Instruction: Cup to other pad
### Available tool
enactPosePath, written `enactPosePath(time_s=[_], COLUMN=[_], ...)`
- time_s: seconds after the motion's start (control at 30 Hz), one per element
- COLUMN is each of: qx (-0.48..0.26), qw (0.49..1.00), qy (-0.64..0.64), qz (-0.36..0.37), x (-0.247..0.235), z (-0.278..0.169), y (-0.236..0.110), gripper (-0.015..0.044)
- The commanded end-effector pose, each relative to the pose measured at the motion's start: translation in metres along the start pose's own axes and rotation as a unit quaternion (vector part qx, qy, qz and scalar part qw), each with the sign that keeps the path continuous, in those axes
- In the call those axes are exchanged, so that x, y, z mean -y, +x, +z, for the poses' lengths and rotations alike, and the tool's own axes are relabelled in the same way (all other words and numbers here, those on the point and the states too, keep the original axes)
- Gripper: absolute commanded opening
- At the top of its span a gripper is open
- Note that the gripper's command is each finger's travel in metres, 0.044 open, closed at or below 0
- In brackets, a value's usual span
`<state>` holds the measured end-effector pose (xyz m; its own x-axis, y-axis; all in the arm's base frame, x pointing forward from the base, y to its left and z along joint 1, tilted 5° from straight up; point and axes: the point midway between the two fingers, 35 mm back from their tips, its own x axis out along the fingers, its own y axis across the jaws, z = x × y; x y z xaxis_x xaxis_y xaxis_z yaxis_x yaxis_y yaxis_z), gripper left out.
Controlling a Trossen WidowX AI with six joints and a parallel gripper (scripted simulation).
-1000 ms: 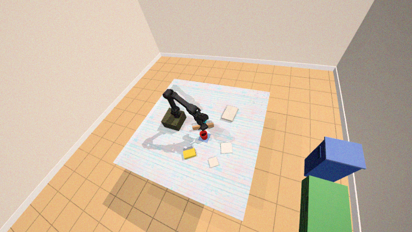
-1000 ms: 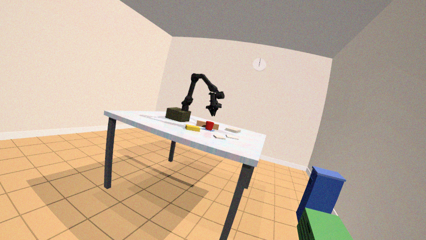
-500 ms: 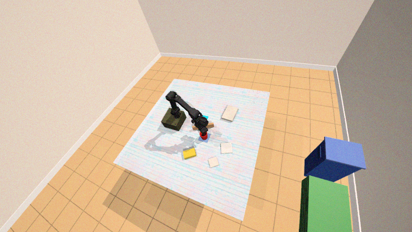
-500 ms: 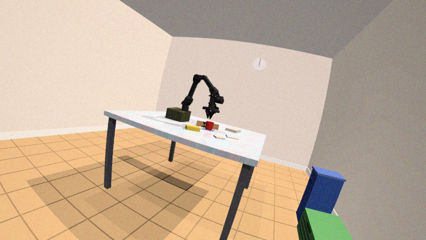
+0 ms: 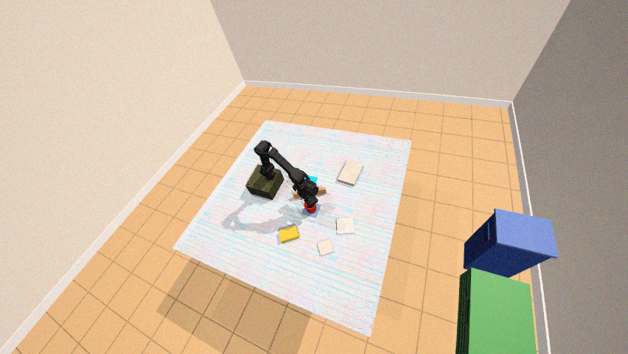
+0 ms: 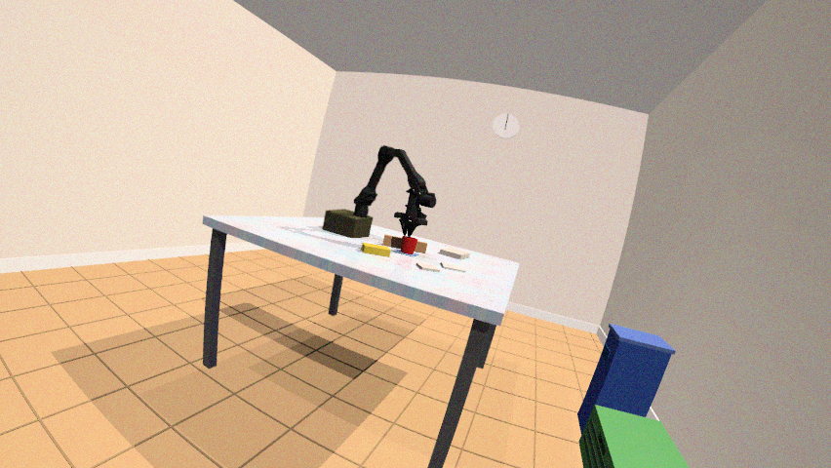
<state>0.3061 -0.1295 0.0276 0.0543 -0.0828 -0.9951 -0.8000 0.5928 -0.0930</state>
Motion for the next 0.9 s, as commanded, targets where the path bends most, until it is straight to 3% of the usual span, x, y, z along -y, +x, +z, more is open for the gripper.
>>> enactPosePath(time_s=[0.0, 0.87], qx=[-0.003, -0.003], qw=[1.0, 1.0], qy=[-0.002, -0.002], qz=[0.002, 0.002], x=[-0.002, -0.004], z=[-0.001, -0.002], y=[0.008, 0.041], gripper=[0.0148, 0.0148])
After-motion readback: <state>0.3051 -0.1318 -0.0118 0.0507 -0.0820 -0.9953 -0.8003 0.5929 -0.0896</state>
